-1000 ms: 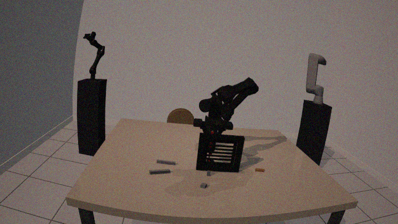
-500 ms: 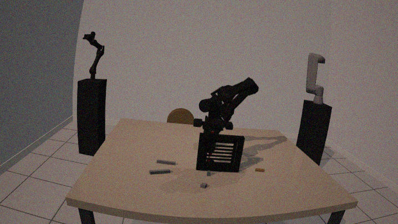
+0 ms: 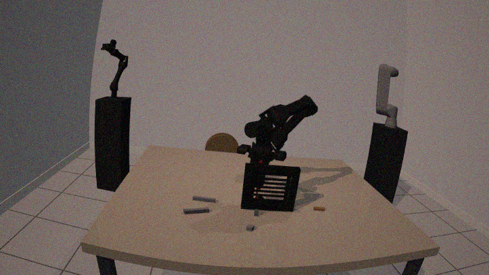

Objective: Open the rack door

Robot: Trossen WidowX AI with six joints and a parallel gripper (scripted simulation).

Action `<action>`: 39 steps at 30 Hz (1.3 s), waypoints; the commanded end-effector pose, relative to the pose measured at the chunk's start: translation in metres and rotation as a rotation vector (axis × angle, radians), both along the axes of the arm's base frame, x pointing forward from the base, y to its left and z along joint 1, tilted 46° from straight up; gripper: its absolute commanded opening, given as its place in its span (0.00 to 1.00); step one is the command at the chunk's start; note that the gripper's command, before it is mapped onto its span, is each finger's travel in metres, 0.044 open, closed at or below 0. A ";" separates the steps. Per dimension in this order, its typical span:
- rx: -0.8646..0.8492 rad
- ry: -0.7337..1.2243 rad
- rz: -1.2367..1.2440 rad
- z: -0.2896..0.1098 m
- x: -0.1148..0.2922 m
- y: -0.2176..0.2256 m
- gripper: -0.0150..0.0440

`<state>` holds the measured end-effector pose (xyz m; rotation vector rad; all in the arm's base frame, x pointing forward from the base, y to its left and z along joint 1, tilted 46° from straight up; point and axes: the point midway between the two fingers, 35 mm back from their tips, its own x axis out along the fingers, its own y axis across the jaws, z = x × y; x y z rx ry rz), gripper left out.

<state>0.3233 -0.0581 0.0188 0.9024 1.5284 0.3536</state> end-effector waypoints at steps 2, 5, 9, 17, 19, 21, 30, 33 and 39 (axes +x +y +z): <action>0.018 0.169 -0.171 0.000 0.000 0.000 0.30; 0.029 0.274 -0.274 0.000 0.000 0.000 0.30; 0.043 0.414 -0.412 0.000 0.000 0.000 0.30; 0.071 0.695 -0.688 0.000 0.000 0.000 0.30; 0.079 0.765 -0.757 0.000 0.000 0.000 0.30; 0.086 0.835 -0.825 0.000 0.000 0.000 0.30; 0.115 1.126 -1.112 0.000 0.000 0.000 0.30; 0.116 1.132 -1.118 0.000 0.000 0.000 0.30; 0.116 1.132 -1.118 0.000 0.000 0.000 0.30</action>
